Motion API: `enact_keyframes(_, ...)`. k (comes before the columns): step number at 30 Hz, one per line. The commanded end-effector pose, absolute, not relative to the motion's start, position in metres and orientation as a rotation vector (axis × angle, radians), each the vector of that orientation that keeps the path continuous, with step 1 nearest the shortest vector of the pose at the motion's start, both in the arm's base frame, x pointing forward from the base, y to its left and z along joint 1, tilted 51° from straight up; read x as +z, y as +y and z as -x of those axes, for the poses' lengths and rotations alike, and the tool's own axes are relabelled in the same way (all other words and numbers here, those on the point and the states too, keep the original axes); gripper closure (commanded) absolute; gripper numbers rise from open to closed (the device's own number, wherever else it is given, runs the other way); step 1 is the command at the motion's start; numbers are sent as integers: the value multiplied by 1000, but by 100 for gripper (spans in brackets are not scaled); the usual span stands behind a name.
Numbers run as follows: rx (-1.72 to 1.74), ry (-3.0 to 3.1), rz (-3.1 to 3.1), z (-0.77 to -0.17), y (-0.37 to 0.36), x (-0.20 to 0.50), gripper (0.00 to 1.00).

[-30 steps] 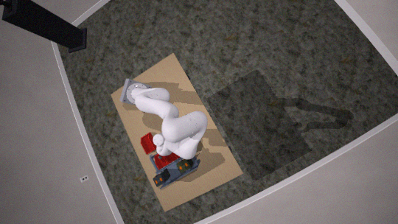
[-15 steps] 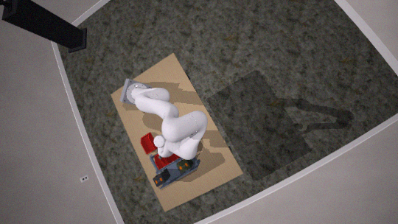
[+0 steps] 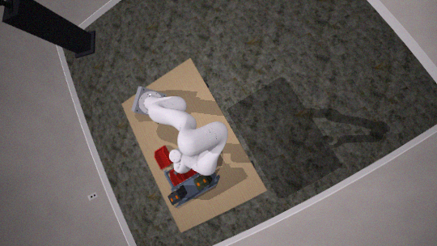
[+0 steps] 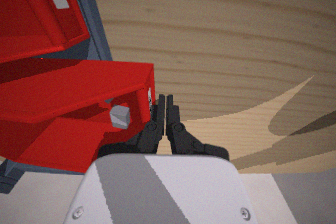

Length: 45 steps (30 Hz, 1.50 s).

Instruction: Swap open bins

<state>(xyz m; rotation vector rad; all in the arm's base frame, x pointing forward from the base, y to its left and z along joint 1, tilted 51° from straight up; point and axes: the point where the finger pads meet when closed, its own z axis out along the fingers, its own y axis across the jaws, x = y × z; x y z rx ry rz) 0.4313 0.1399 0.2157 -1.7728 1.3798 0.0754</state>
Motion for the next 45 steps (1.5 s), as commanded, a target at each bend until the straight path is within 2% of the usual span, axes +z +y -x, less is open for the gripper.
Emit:
enact_keyframes(1,75,1380,1772,-432,140,216,100)
enact_keyframes(45,74,1380,1772,-459,140,236,100)
